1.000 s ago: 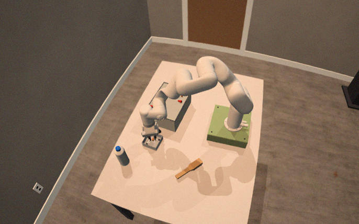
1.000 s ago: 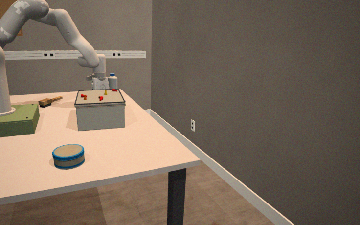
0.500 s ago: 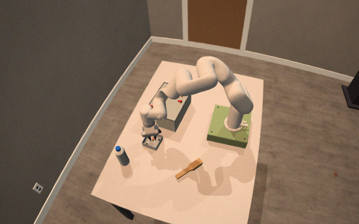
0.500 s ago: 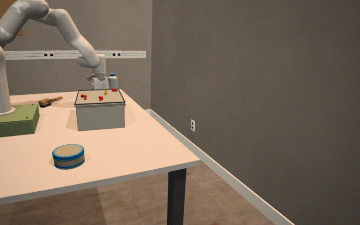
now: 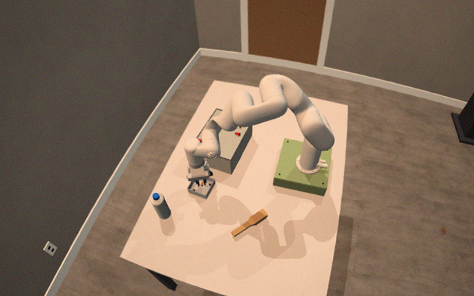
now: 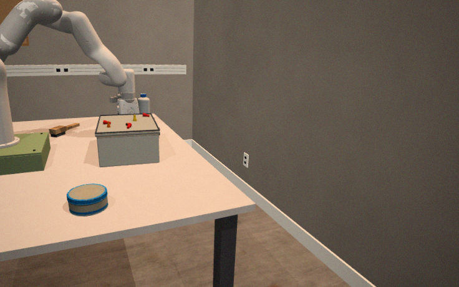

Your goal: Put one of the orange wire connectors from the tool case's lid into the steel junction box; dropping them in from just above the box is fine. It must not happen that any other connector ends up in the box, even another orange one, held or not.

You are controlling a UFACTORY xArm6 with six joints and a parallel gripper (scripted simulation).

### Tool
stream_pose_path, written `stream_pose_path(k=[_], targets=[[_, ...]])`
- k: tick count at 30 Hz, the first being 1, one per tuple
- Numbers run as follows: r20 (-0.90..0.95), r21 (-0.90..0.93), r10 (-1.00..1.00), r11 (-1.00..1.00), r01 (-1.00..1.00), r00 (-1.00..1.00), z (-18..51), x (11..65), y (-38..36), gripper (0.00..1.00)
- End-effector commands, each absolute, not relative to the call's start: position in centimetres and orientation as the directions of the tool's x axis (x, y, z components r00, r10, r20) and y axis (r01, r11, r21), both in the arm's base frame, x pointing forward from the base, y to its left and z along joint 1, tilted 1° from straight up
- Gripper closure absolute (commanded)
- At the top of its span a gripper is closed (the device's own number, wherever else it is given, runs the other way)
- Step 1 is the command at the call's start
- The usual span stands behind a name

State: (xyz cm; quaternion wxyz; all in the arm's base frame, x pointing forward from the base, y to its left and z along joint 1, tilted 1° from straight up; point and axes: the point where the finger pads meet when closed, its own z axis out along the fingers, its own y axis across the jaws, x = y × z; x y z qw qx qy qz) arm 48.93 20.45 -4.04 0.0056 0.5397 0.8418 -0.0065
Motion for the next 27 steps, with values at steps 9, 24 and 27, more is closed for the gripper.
stream_pose_path(k=[9, 24, 27], targets=[[-0.017, 0.0, 0.909, 0.417, 0.909, -0.417, -3.9, 49.1, 20.5, 0.73], [-0.017, 0.0, 0.909, 0.417, 0.909, -0.417, 4.9, 49.0, 20.7, 0.73], [-0.017, 0.0, 0.909, 0.417, 0.909, -0.417, 6.8, 49.0, 20.7, 0.73]])
